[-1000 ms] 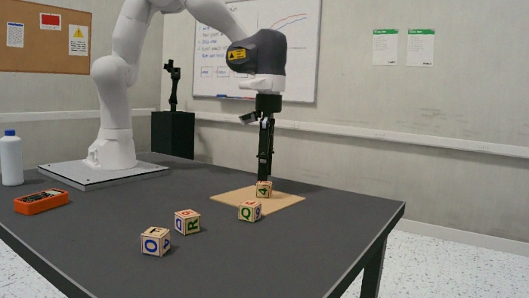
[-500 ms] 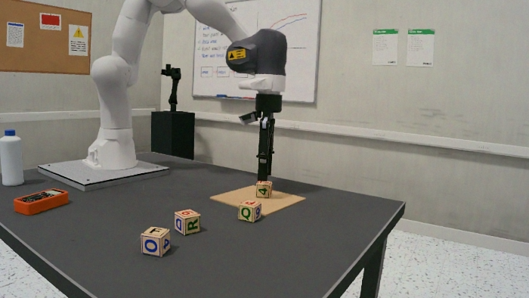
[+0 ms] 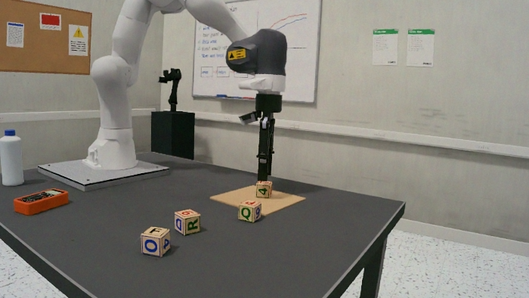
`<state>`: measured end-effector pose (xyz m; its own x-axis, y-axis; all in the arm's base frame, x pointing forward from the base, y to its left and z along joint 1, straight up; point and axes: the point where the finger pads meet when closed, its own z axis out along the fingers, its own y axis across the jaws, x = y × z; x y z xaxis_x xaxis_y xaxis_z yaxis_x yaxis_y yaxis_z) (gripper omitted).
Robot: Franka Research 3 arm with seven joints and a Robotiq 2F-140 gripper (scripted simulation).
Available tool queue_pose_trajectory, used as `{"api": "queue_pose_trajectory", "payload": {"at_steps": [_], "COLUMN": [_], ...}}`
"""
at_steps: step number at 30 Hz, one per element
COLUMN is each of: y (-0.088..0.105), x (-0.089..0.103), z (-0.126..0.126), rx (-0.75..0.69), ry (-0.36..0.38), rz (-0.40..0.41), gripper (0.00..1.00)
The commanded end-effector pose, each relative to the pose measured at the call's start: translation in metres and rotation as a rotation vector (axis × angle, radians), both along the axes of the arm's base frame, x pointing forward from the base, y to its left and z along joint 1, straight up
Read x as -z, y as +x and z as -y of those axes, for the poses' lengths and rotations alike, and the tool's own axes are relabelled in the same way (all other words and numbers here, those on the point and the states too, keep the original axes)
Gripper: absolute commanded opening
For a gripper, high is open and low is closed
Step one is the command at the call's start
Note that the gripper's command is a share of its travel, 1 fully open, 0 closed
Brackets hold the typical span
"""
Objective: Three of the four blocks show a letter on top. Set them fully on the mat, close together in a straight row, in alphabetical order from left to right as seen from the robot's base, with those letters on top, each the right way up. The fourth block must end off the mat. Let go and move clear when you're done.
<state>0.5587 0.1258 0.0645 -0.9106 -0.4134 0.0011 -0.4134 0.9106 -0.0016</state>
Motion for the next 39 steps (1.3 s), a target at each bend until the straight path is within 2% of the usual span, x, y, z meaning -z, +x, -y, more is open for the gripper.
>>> {"api": "queue_pose_trajectory", "payload": {"at_steps": [1,8,18,26,39], "y": [0.0,0.0,0.0,0.0,0.0], "x": [0.002,0.008,0.036,0.049,0.051], "z": [0.0,0.0,0.0,0.0,0.0], "rx": [-0.003,-0.003,-0.003,-0.003,-0.003], "ry": [0.001,0.001,0.001,0.001,0.001], "rz": [0.0,0.0,0.0,0.0,0.0], "gripper": [0.53,0.53,0.53,0.53,0.53]}}
